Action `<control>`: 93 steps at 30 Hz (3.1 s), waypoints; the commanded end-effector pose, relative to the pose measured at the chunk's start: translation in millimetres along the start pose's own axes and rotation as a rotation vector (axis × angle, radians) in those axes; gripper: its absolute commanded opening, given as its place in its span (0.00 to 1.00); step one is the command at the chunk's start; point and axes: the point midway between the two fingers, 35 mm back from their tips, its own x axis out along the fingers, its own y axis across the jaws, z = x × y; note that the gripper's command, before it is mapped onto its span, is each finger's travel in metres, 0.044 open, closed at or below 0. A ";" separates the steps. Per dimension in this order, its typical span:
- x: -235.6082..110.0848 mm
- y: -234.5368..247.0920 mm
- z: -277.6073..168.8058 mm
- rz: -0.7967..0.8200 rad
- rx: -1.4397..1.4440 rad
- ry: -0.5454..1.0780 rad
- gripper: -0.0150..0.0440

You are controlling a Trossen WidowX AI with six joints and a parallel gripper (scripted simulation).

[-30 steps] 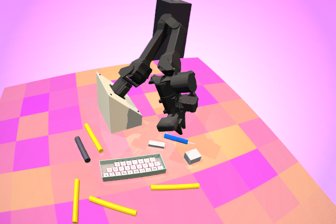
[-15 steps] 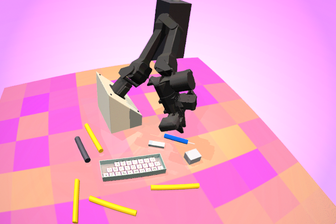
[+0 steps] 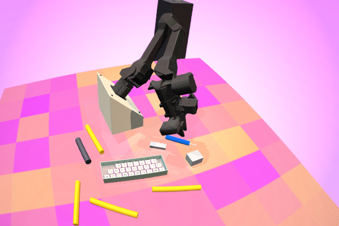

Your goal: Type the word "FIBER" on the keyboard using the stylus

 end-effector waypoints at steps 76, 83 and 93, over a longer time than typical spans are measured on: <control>28.7 -1.5 -16.4 -0.001 0.002 0.005 0.25; 11.1 -3.0 -5.5 -0.003 0.001 0.008 0.25; -7.6 0.0 4.2 -0.001 0.002 0.002 0.25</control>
